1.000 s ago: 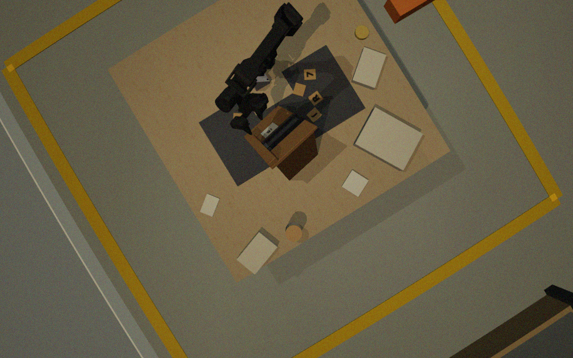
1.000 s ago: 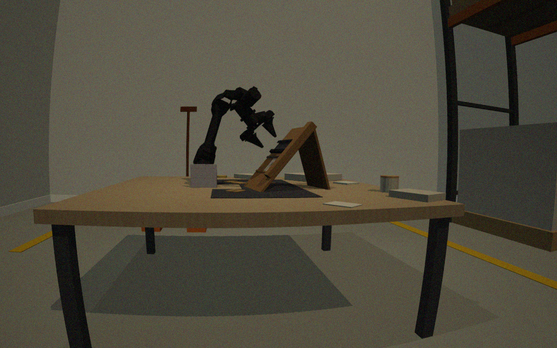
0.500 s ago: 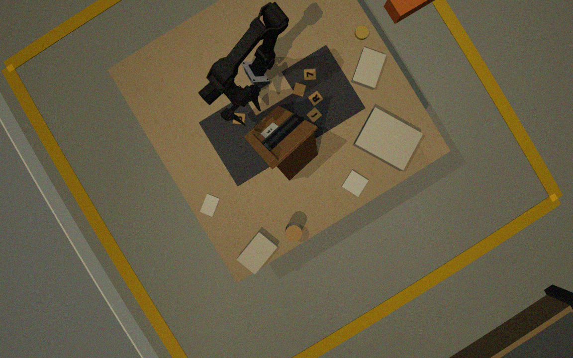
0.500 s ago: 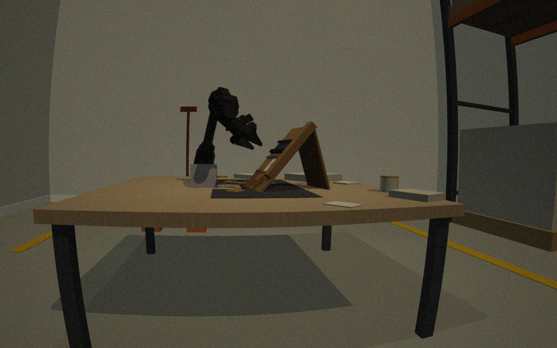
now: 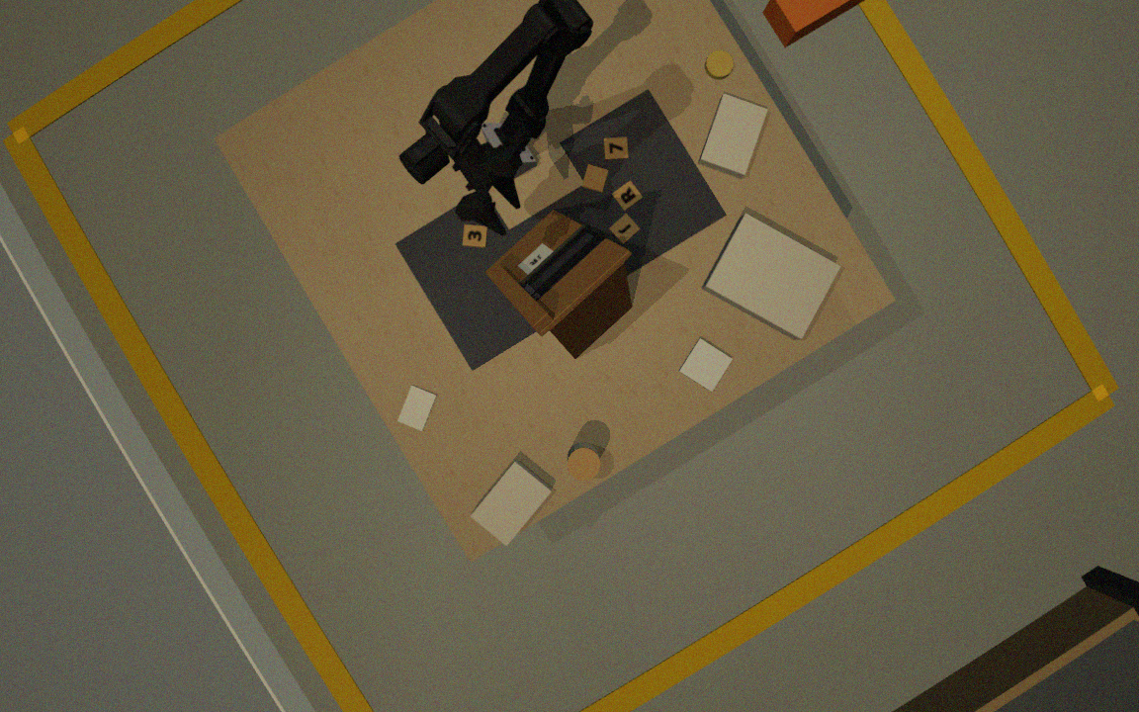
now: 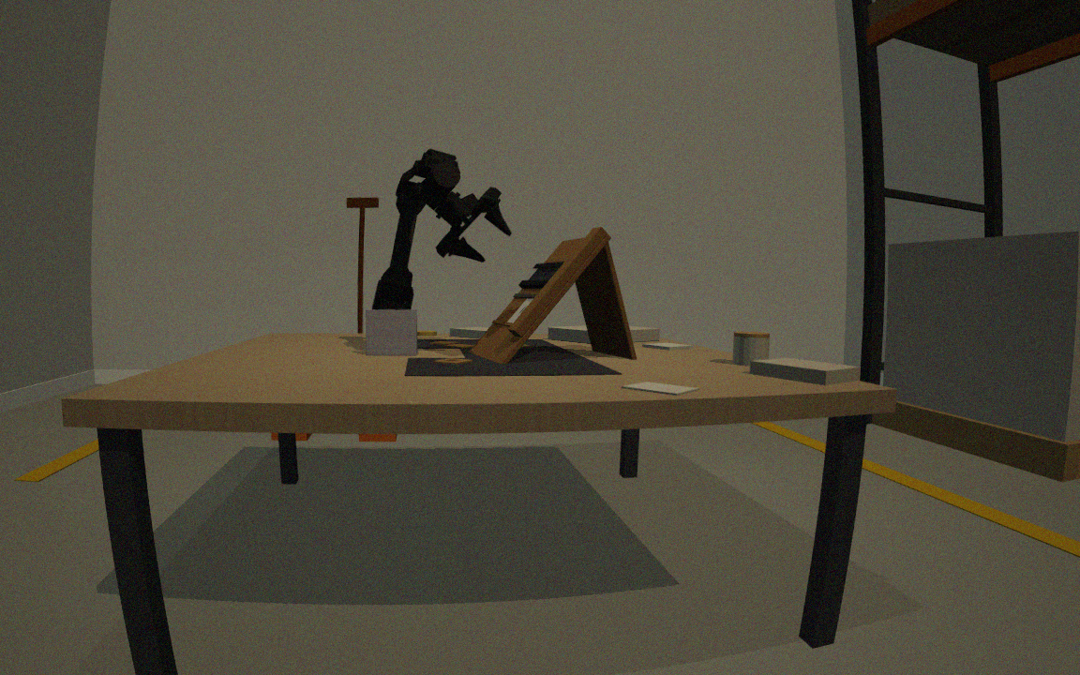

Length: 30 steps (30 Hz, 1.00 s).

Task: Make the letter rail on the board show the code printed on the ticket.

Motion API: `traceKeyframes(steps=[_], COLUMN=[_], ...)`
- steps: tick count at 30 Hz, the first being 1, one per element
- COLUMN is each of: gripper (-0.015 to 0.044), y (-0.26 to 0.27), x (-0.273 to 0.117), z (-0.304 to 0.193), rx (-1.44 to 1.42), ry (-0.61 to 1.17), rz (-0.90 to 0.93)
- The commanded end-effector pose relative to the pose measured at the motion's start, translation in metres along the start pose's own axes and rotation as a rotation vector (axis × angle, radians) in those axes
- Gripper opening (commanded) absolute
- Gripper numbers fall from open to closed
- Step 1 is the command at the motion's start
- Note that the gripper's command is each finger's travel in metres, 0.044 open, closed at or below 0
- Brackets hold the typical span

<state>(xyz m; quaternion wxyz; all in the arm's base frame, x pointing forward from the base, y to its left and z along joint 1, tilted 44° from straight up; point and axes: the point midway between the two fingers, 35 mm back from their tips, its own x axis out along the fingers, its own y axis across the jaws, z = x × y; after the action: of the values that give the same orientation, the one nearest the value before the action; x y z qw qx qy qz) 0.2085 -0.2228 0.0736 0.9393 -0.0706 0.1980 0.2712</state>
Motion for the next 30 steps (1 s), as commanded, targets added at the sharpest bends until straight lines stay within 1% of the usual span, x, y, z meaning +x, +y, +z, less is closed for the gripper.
traceKeyframes(steps=[1,5,6,27,29,30], gripper=[0.0440,0.0440,0.0440,0.0440,0.0440,0.0440], y=[-0.006,-0.004,-0.004,-0.004,-0.003,-0.002], x=[-0.030,-0.040,-0.041,-0.041,-0.041,-0.042], z=[0.061,0.085,0.087,0.087,0.086,0.085], rx=[-0.647,-0.905,-0.922,-0.922,-0.854,-0.770], ry=[0.044,0.061,0.063,0.063,0.064,0.067], rz=[-0.025,-0.028,-0.029,-0.029,-0.030,-0.032])
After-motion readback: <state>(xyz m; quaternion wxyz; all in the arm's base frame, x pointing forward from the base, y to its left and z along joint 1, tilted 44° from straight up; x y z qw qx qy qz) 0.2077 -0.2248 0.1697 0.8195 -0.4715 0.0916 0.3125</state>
